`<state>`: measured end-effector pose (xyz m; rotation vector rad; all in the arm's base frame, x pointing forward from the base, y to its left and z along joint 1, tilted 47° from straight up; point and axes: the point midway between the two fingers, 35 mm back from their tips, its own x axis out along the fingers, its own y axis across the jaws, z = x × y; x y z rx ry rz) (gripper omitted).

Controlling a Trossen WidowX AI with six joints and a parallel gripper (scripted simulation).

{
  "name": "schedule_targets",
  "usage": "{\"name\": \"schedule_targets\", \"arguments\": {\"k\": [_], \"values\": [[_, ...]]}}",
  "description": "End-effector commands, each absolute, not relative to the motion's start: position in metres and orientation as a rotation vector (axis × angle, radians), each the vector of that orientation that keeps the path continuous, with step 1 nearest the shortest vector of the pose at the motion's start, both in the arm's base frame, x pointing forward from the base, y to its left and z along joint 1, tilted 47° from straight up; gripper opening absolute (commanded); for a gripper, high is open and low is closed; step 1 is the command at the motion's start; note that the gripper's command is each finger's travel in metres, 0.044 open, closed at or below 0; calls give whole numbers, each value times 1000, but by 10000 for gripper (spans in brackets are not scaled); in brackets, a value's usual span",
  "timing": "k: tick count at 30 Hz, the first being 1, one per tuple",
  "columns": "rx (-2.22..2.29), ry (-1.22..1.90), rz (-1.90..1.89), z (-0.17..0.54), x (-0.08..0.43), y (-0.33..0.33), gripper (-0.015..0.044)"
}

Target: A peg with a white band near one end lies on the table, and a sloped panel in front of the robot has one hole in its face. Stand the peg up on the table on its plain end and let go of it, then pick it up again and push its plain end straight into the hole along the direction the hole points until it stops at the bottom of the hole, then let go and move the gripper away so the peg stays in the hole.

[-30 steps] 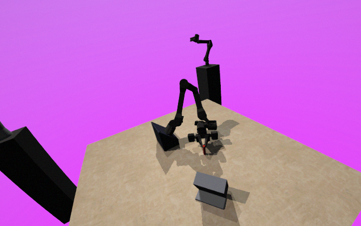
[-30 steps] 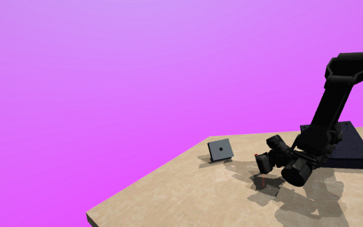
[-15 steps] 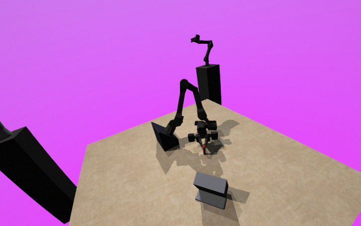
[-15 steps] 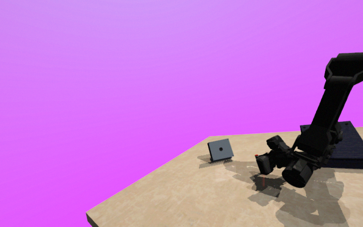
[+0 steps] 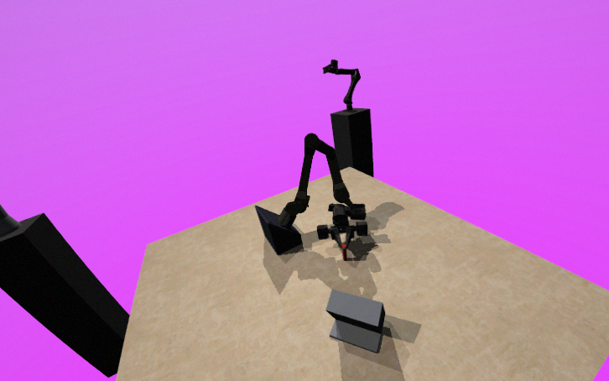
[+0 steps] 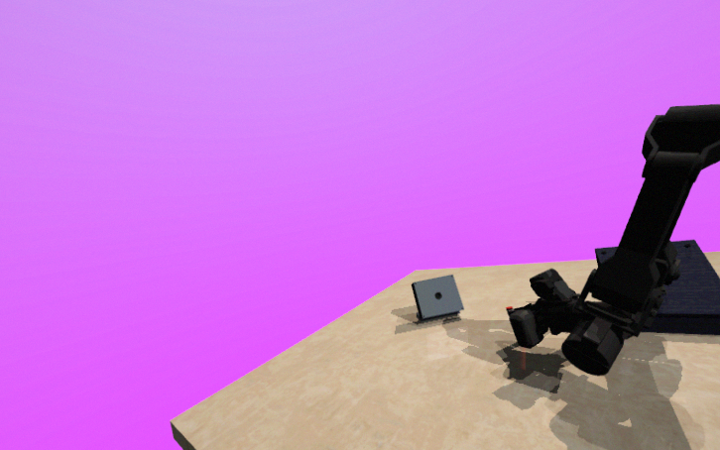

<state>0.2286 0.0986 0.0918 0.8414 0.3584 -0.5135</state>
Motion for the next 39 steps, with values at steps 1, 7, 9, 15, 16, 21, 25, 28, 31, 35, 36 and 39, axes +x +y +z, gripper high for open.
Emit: {"name": "schedule_targets", "arguments": {"k": [1, 7, 9, 15, 16, 21, 25, 28, 31, 35, 36, 39], "values": [[842, 359, -513, 91, 227, 100, 49], [840, 353, -515, 91, 227, 101, 49], [839, 351, -516, 91, 226, 101, 49], [836, 345, -518, 91, 225, 102, 49], [836, 343, -519, 91, 225, 102, 49], [834, 338, -520, 92, 225, 102, 49], [833, 334, -522, 92, 224, 103, 49], [832, 331, -523, 92, 224, 103, 49], [831, 328, -524, 92, 223, 103, 49], [829, 323, -525, 92, 223, 104, 49], [829, 322, -526, 92, 223, 104, 49], [828, 319, -527, 92, 222, 104, 49]]}}
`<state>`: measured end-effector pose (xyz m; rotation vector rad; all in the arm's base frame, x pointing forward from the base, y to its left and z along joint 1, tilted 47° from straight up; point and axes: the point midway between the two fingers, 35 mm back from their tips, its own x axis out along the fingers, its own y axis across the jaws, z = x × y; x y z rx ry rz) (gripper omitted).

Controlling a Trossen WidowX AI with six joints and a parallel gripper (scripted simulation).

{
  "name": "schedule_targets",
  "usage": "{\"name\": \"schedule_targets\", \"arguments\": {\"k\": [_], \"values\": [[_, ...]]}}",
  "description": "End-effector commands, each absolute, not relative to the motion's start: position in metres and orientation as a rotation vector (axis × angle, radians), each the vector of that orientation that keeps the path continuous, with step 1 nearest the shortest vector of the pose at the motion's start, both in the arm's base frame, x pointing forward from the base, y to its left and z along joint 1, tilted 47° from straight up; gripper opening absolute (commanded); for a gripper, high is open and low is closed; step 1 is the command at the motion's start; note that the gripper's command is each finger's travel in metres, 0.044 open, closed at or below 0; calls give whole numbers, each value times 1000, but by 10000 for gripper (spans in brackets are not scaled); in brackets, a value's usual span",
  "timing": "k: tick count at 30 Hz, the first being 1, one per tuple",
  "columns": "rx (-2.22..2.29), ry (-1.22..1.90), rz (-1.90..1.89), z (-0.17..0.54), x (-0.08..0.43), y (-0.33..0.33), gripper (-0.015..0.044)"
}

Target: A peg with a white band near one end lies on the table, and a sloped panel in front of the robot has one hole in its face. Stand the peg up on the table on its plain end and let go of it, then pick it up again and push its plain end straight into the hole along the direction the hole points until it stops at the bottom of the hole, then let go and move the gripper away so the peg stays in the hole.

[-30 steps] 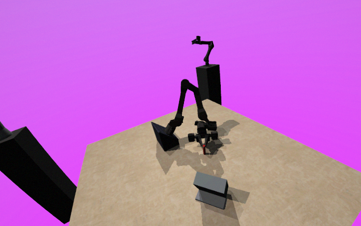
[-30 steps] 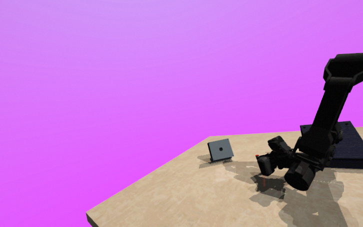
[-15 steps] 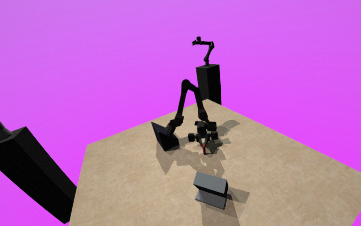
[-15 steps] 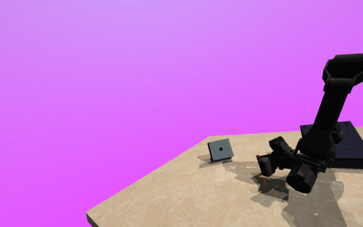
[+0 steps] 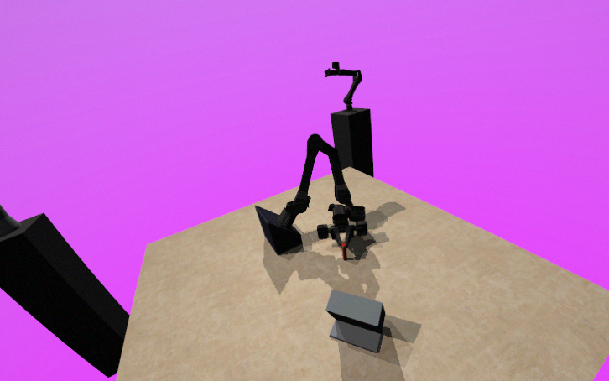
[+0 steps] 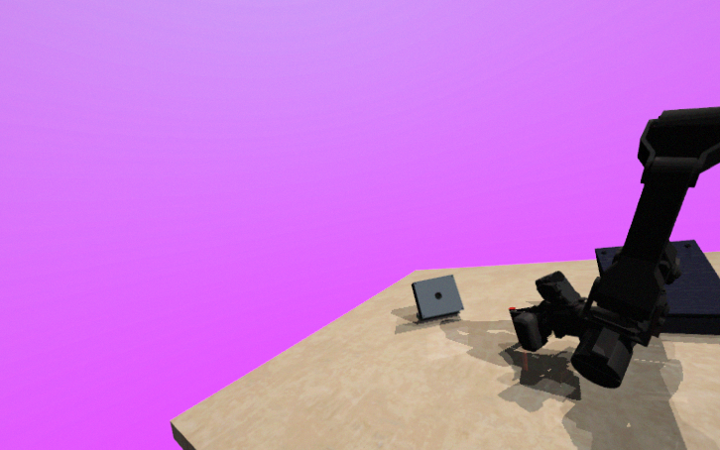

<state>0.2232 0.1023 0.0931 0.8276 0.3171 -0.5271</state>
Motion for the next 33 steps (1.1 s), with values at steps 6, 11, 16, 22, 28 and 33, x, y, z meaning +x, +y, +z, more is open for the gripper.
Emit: {"name": "schedule_targets", "arguments": {"k": [6, 11, 16, 22, 28, 33], "values": [[826, 313, -529, 92, 221, 105, 49], [825, 307, -530, 92, 221, 105, 49], [823, 302, -532, 92, 220, 105, 49], [822, 296, -533, 92, 219, 106, 49], [820, 289, -535, 92, 219, 106, 49], [820, 285, -535, 93, 218, 106, 49]]}}
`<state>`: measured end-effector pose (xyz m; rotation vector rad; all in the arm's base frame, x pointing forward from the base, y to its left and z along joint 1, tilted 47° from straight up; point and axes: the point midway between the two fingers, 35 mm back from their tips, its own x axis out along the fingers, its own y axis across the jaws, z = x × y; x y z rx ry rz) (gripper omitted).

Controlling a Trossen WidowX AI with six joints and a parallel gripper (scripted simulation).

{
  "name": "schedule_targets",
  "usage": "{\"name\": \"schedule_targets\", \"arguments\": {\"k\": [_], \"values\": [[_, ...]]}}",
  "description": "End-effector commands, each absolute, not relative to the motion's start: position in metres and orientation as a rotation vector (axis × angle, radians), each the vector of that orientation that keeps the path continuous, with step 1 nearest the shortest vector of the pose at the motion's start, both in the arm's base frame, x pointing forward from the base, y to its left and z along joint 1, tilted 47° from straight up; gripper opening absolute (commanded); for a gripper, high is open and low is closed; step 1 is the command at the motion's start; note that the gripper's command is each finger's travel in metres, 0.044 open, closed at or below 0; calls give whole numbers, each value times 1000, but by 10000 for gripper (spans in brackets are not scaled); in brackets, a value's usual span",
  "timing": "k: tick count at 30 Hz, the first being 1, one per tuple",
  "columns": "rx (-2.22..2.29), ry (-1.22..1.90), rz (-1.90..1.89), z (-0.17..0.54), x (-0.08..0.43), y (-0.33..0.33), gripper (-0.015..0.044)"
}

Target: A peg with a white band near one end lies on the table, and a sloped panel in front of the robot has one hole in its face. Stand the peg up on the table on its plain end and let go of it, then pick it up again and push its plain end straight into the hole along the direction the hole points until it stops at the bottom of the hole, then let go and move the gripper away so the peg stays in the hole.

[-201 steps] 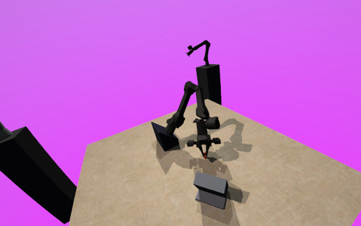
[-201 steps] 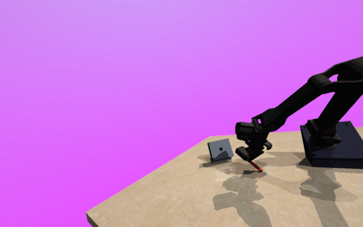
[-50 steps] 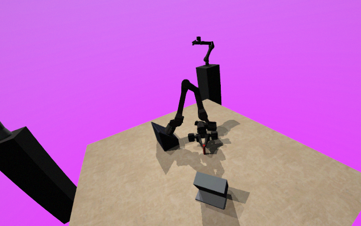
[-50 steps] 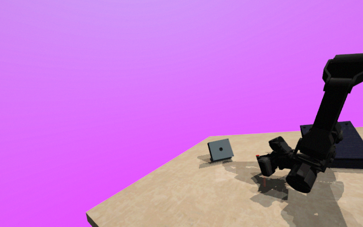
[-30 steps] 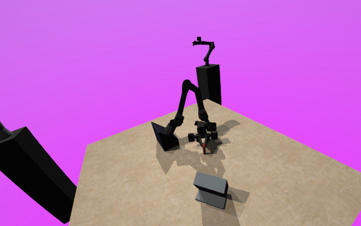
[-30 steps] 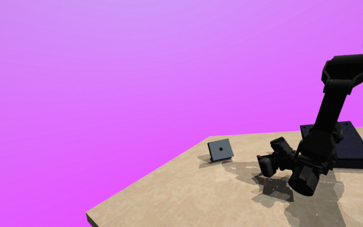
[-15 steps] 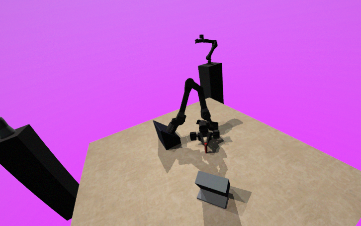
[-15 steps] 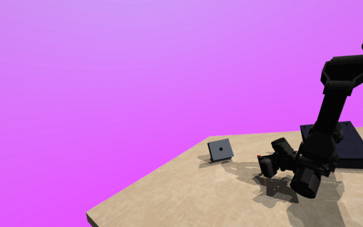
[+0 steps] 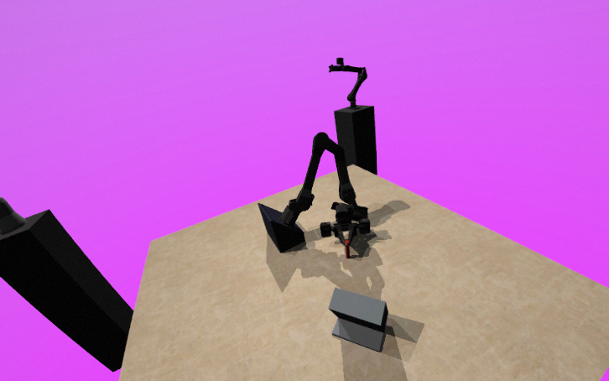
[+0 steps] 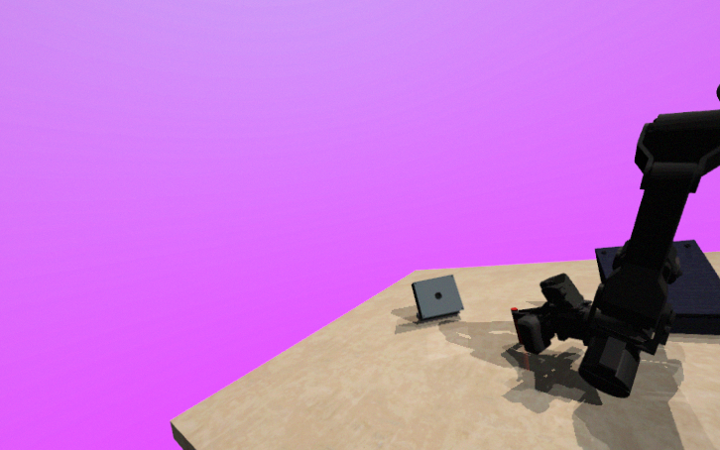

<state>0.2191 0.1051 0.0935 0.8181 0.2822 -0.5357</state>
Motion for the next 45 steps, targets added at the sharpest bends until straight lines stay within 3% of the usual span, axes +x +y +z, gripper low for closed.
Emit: {"name": "schedule_targets", "arguments": {"k": [1, 2, 5, 29, 41, 45], "values": [[819, 285, -536, 93, 219, 106, 49], [819, 284, -536, 93, 219, 106, 49], [817, 281, -536, 94, 219, 105, 128], [817, 281, -536, 94, 219, 105, 130], [817, 281, -536, 94, 219, 105, 440], [817, 281, -536, 94, 219, 105, 440]]}}
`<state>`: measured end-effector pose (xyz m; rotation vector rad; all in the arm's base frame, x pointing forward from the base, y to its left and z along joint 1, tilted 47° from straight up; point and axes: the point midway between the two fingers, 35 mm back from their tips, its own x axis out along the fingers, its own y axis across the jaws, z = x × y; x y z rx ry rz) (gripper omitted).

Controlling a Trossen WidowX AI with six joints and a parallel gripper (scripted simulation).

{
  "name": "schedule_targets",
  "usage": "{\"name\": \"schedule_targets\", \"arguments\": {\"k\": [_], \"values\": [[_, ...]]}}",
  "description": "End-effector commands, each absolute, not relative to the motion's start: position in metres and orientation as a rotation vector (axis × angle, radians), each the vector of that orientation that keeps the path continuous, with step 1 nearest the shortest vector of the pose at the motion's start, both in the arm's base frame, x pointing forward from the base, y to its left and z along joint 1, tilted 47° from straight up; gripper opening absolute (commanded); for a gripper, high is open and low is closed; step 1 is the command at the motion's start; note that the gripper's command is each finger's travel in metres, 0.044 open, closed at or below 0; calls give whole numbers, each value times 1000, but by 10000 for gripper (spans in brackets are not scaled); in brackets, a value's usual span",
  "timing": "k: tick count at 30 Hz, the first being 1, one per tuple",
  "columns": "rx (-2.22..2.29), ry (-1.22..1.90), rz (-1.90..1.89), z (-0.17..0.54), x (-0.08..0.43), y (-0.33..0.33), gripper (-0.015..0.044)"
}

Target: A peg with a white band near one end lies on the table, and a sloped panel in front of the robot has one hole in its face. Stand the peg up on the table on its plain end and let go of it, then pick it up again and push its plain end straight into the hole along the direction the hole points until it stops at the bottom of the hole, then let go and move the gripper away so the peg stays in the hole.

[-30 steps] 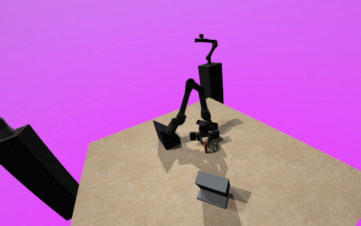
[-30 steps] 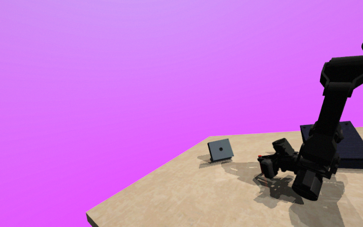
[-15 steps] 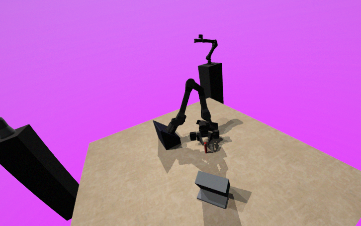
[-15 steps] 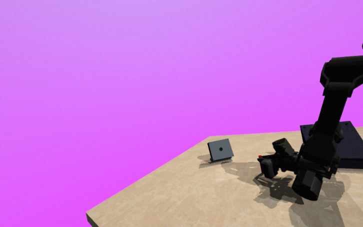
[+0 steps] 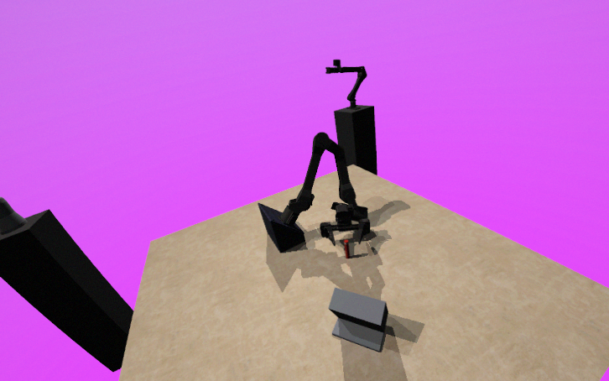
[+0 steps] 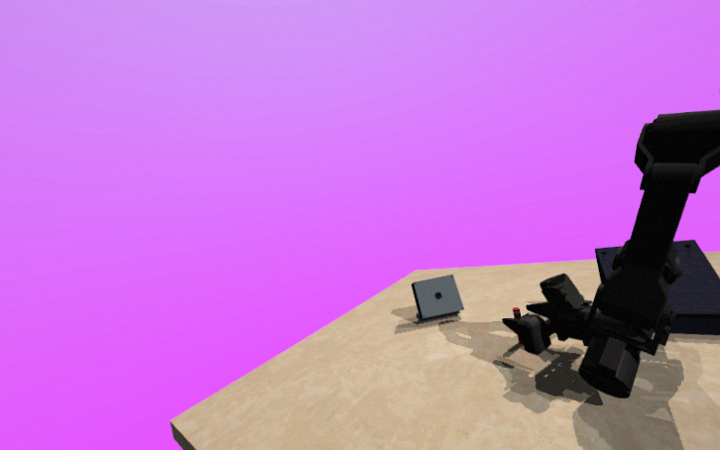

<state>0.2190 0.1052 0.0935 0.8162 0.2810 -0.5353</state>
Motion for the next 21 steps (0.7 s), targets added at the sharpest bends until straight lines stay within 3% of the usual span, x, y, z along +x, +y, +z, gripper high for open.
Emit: {"name": "schedule_targets", "arguments": {"k": [1, 13, 21], "values": [[817, 281, -536, 94, 219, 105, 440], [840, 331, -576, 153, 231, 45, 440], [813, 277, -535, 204, 211, -10, 440]]}}
